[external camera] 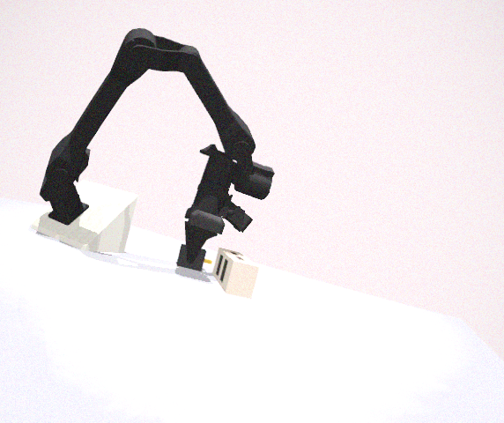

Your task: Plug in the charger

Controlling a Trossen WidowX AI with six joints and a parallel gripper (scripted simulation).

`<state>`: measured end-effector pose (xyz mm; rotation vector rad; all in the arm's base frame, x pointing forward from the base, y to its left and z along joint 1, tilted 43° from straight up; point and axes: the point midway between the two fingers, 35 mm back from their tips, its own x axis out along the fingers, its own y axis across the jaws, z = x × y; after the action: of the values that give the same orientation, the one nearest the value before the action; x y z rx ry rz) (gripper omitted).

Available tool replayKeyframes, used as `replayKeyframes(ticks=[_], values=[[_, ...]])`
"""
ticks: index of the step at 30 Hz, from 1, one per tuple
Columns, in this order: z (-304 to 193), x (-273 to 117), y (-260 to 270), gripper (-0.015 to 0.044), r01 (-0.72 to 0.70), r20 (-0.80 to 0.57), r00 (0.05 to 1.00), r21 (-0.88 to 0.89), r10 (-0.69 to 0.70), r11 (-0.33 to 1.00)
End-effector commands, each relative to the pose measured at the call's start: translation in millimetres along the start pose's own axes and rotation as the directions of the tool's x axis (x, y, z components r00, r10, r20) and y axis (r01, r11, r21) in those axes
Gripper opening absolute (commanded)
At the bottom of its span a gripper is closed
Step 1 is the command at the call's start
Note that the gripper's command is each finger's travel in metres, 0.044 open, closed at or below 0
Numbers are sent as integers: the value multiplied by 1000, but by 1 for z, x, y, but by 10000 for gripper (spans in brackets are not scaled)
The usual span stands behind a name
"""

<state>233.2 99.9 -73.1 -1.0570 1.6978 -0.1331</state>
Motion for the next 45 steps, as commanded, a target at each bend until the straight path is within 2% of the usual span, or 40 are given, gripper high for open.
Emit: replayKeyframes(ticks=[1, 45], values=[[4, 1, 0, 0, 7, -3, 1000, -12, -7, 1000], [12, 1, -1, 0, 7, -2, 1000, -12, -7, 1000]])
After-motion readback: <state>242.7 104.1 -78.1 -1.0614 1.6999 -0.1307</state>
